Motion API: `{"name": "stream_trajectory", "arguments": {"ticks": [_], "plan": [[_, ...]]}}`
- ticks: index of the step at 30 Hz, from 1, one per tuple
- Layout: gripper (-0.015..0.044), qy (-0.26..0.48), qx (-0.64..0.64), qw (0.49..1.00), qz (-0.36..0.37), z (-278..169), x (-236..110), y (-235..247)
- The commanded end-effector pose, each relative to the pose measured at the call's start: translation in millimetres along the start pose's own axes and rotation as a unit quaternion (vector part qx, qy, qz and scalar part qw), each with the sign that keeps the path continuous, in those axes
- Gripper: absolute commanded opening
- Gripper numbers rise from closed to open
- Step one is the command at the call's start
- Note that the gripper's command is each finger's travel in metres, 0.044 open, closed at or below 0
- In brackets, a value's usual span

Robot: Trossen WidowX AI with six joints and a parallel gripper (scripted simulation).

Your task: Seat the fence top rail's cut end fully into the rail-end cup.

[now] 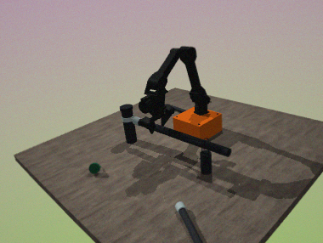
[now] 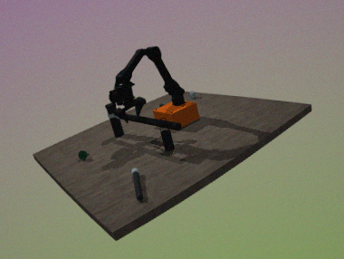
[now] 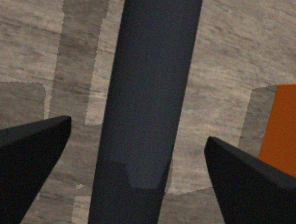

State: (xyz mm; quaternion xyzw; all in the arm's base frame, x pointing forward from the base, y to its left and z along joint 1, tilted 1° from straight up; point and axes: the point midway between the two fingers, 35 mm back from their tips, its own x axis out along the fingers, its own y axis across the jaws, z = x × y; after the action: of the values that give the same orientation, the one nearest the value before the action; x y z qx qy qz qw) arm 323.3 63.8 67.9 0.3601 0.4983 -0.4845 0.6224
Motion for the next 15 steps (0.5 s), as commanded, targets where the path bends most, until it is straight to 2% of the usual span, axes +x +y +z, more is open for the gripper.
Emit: {"name": "stream_trajectory", "arguments": {"ticks": [1,4,10,15], "plan": [[0.0440,0.002,0.001,1.000,0.005,-12.3,-22.3,1.4],[0.0440,0.002,0.001,1.000,0.005,-19.2,-34.0,0.0],[0.0440,0.000,-0.003,1.000,0.005,-17.6,-32.1,0.1],[0.0440,0.001,-0.003,1.000,0.005,-17.4,-62.3,-2.2]]}}
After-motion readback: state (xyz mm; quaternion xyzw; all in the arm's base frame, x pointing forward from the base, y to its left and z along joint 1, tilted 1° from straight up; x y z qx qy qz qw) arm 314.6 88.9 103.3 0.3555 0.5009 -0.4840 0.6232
